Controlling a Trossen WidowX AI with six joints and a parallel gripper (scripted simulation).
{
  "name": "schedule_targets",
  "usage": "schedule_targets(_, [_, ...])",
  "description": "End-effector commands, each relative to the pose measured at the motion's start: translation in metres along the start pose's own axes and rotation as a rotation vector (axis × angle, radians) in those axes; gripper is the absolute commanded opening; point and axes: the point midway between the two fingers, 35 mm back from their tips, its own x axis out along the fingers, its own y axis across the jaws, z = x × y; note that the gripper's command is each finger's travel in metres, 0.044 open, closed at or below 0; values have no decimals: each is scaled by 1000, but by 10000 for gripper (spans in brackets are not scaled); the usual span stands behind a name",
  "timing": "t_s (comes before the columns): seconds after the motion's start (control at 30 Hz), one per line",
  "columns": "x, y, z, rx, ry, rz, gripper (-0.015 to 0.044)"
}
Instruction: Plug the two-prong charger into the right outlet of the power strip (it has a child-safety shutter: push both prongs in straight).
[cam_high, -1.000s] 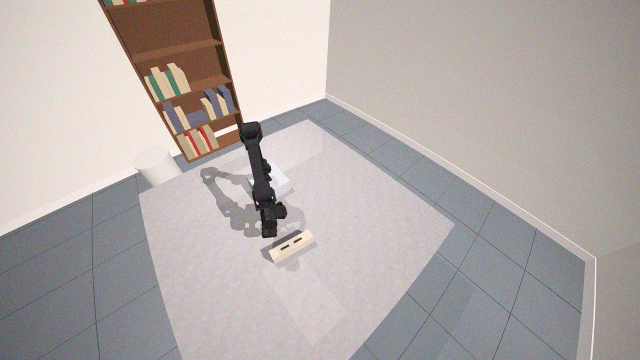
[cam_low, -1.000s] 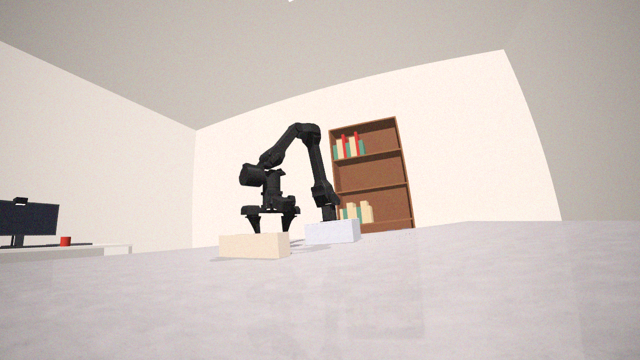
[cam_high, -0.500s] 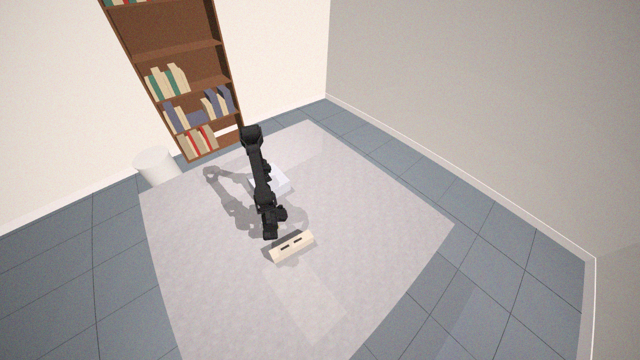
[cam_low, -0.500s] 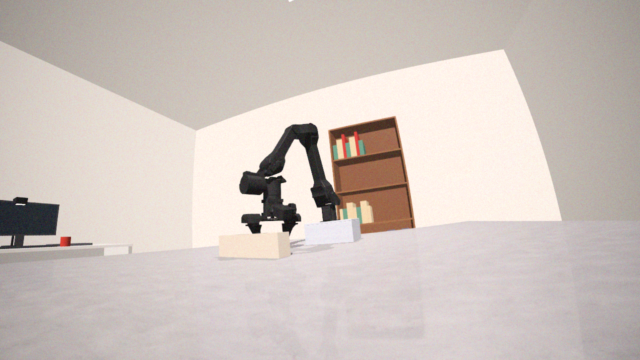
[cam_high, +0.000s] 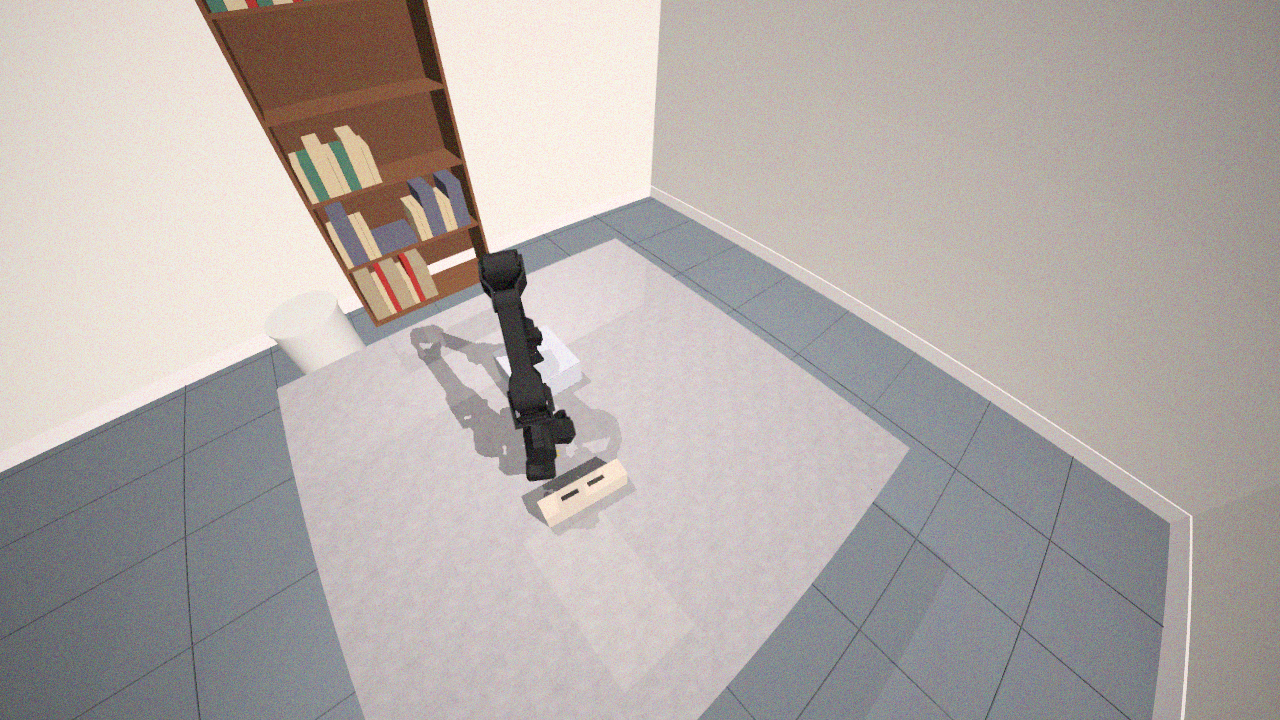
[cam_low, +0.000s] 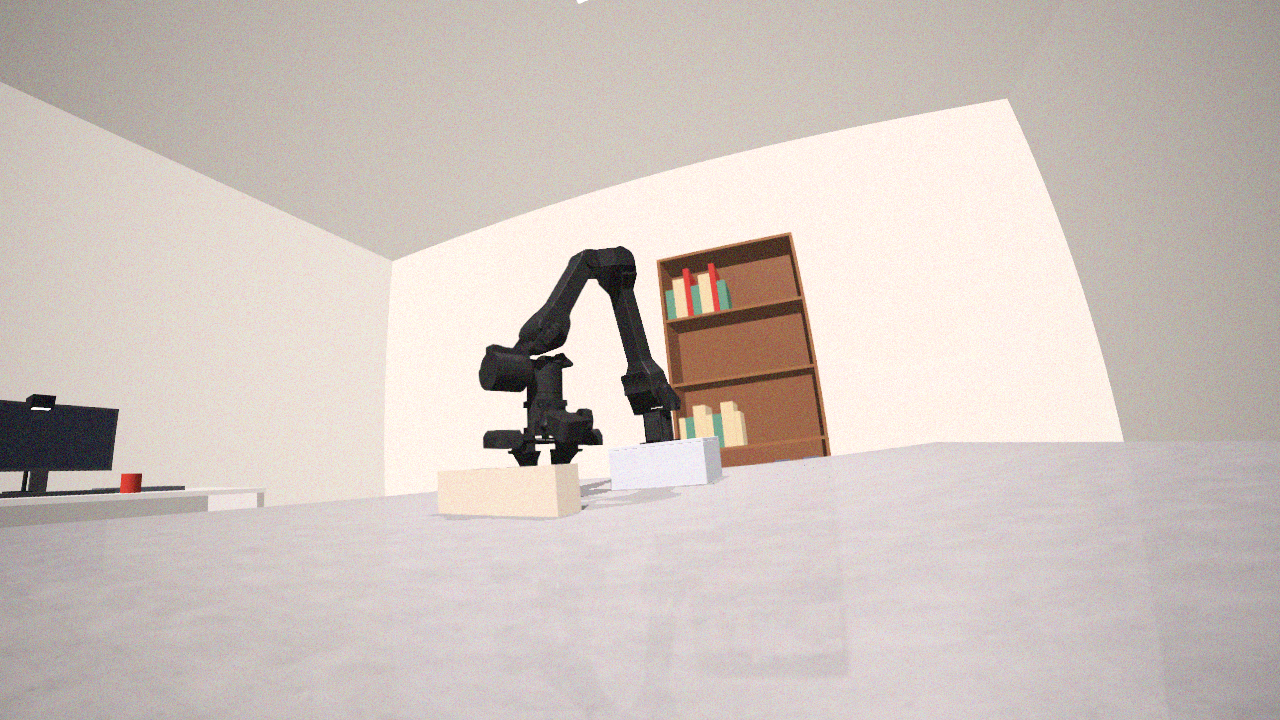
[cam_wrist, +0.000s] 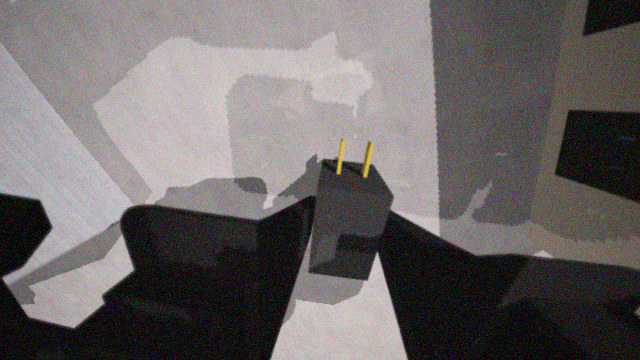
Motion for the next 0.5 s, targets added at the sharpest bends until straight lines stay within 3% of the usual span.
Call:
schedule_targets(0.0, [-1,0,0,0,0,-1,131])
schedule_targets(0.13, [-1,0,0,0,0,-1,105])
schedule_targets(0.27, [-8,-1,0,0,0,-1,0])
schedule_targets(0.47, [-31,0,-2,-3,2,1,0])
